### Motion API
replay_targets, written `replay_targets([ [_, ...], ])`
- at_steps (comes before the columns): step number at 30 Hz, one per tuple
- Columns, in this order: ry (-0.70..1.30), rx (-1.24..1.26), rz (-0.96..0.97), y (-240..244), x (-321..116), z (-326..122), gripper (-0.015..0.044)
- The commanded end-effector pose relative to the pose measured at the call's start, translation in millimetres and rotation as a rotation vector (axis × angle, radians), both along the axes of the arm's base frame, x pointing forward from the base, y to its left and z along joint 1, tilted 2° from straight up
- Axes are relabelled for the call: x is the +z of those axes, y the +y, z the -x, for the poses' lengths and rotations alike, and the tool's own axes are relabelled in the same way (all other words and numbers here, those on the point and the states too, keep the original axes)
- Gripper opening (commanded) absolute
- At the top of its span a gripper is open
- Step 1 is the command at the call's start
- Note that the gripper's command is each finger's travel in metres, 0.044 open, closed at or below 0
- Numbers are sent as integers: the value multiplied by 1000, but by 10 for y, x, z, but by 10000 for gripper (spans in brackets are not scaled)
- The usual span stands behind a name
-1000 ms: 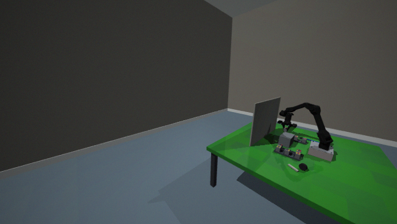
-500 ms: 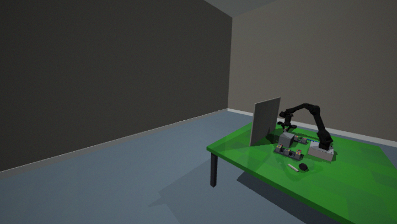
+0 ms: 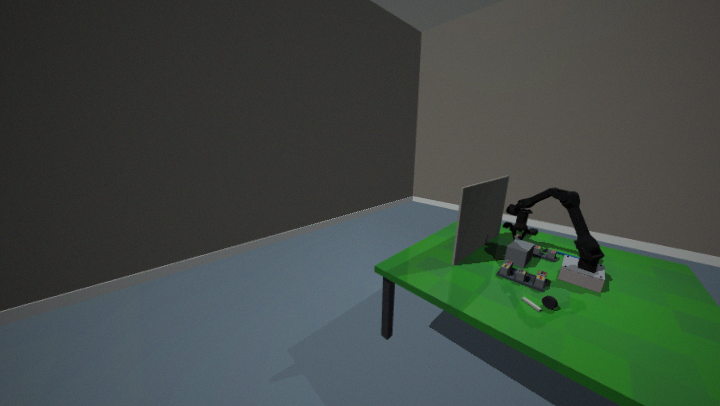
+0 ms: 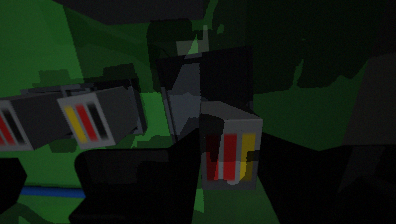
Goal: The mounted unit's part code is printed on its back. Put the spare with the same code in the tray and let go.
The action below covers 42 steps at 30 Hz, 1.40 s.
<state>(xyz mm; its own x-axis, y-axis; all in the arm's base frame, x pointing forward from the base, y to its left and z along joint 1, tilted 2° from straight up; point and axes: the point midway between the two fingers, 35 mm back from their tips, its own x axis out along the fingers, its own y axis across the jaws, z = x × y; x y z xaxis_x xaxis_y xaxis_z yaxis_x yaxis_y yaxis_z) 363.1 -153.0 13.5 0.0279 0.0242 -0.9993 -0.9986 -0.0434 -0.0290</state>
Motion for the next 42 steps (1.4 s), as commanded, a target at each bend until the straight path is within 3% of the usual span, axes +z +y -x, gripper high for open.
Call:
replay_targets([
  [1, 13, -2, -2, 9, -75, 30, 0],
  [36, 13, -2, -2, 39, -333, 76, 0],
  [42, 5, 2, -2, 36, -303, 58, 157],
])
